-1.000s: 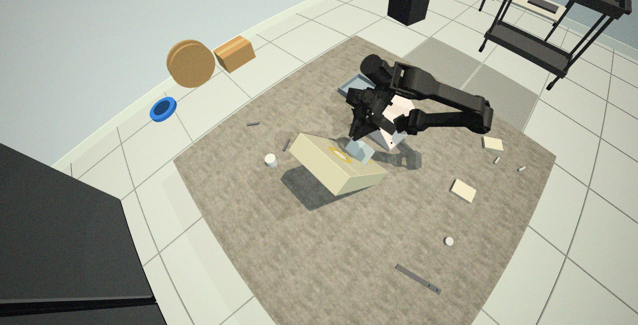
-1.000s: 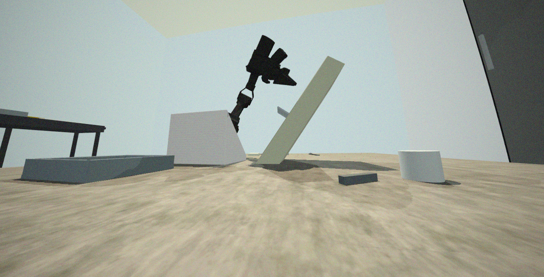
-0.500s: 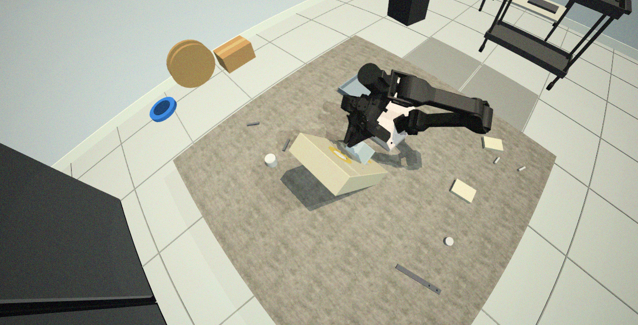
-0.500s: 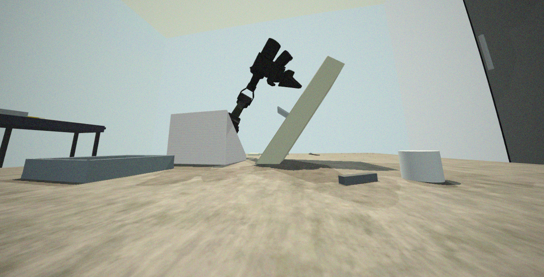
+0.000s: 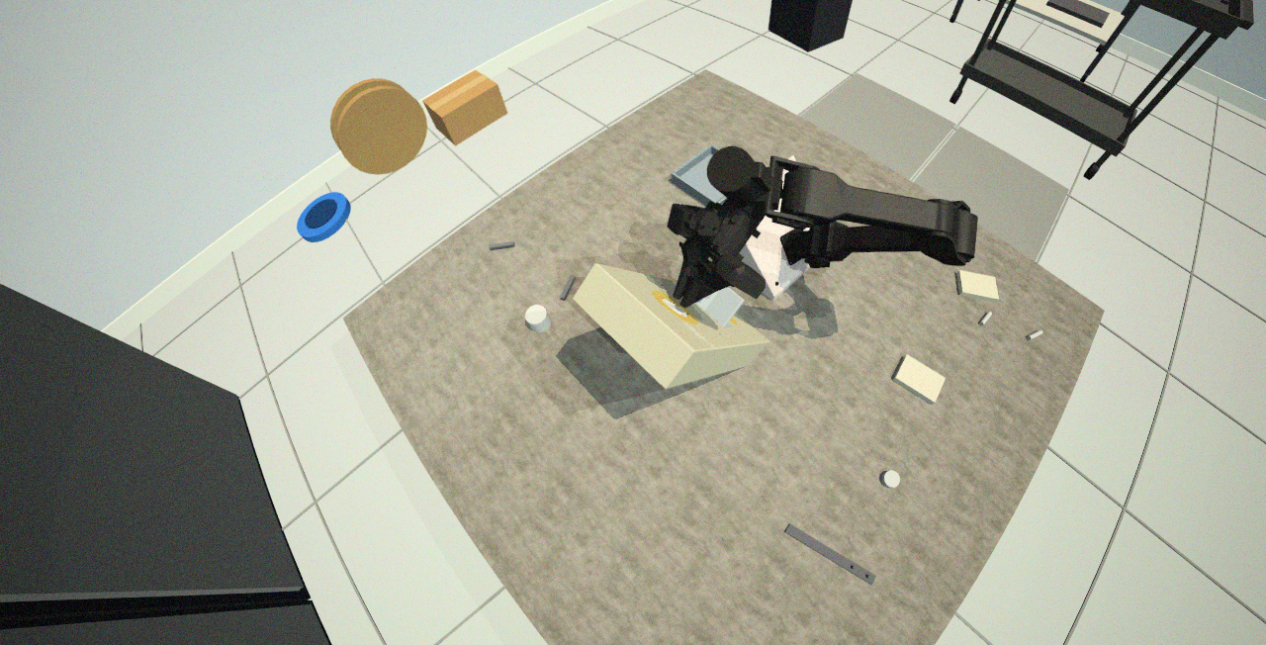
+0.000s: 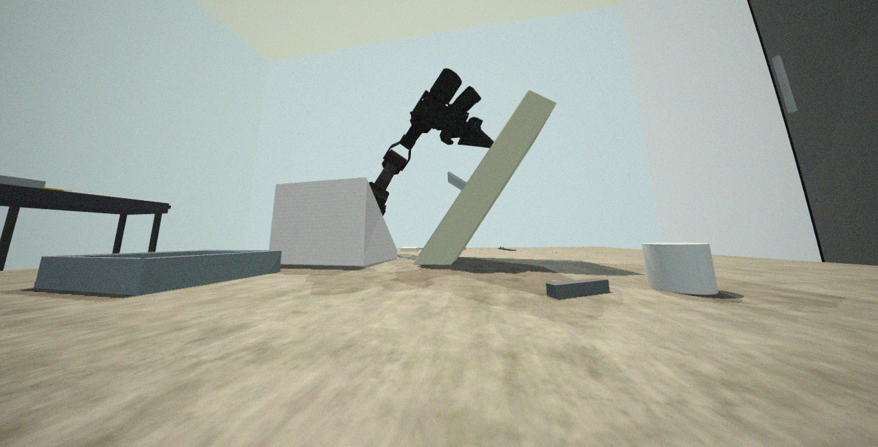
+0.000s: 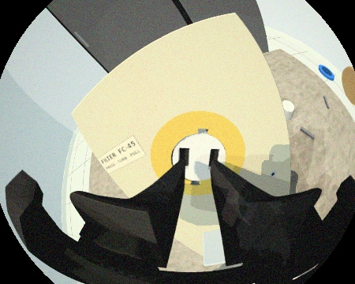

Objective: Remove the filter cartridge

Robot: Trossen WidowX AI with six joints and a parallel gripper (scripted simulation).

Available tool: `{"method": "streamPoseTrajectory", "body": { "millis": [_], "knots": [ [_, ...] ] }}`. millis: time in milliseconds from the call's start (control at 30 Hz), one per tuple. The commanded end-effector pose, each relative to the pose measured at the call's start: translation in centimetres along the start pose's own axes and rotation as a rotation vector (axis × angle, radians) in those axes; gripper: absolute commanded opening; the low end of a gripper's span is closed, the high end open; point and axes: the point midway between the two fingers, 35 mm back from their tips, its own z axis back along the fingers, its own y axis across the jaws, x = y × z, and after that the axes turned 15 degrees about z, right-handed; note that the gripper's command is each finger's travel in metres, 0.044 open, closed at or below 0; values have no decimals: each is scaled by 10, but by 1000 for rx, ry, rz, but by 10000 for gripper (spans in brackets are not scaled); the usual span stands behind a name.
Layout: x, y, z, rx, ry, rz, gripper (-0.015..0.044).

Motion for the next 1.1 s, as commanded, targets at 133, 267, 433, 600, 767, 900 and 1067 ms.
{"method": "streamPoseTrajectory", "body": {
  "millis": [133,267,433,600,767,900,1067],
  "knots": [
    [-2,-2,-5,-2,-2,-9,95],
    [-2,-2,-5,-2,-2,-9,95],
    [-2,-2,-5,-2,-2,-9,95],
    [-2,-2,-5,-2,-2,-9,95],
    [-1,-2,-5,-2,-2,-9,95],
    [0,-1,-5,-2,-2,-9,95],
    [0,-1,-5,-2,-2,-9,95]
  ]
}}
